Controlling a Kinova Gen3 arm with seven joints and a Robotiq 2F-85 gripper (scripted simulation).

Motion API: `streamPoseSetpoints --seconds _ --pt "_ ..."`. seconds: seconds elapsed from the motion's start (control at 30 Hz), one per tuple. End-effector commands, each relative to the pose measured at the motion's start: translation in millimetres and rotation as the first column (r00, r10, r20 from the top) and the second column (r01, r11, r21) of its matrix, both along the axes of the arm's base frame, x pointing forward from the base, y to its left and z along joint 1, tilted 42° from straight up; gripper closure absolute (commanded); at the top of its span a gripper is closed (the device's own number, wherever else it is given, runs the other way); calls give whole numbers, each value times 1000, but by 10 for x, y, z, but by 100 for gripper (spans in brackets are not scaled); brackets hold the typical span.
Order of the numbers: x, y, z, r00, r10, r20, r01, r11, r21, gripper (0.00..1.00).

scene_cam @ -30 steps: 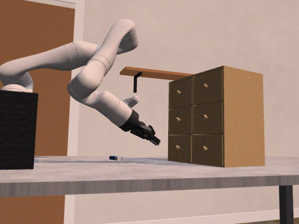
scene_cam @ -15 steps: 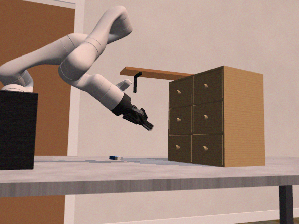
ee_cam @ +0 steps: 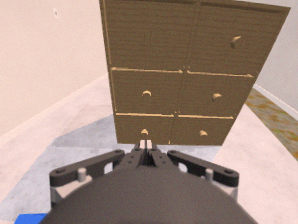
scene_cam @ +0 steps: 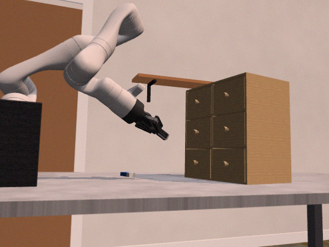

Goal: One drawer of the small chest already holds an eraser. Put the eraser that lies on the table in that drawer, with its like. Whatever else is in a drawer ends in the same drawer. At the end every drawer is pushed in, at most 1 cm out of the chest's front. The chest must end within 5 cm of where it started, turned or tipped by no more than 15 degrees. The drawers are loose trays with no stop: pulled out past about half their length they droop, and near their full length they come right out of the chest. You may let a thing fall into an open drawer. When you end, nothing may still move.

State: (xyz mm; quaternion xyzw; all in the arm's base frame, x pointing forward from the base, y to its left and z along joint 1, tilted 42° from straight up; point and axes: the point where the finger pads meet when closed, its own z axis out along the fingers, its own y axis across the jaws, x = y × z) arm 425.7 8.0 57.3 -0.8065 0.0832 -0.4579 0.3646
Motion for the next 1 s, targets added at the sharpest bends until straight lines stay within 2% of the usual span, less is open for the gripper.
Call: streamPoseSetpoints --seconds 0.0,0.2,0.67,0.73,0.97 --pt "-6 -28 24 1000 10 -16 -10 1000 4 100" --pt "-30 -57 45 999 35 -38 -35 999 -8 100" --pt "-178 -234 177 965 165 -203 -174 985 -24 100" --pt "-178 -234 177 965 165 -203 -174 985 -24 100" --pt "-272 -353 266 920 246 -304 -267 963 -30 100"
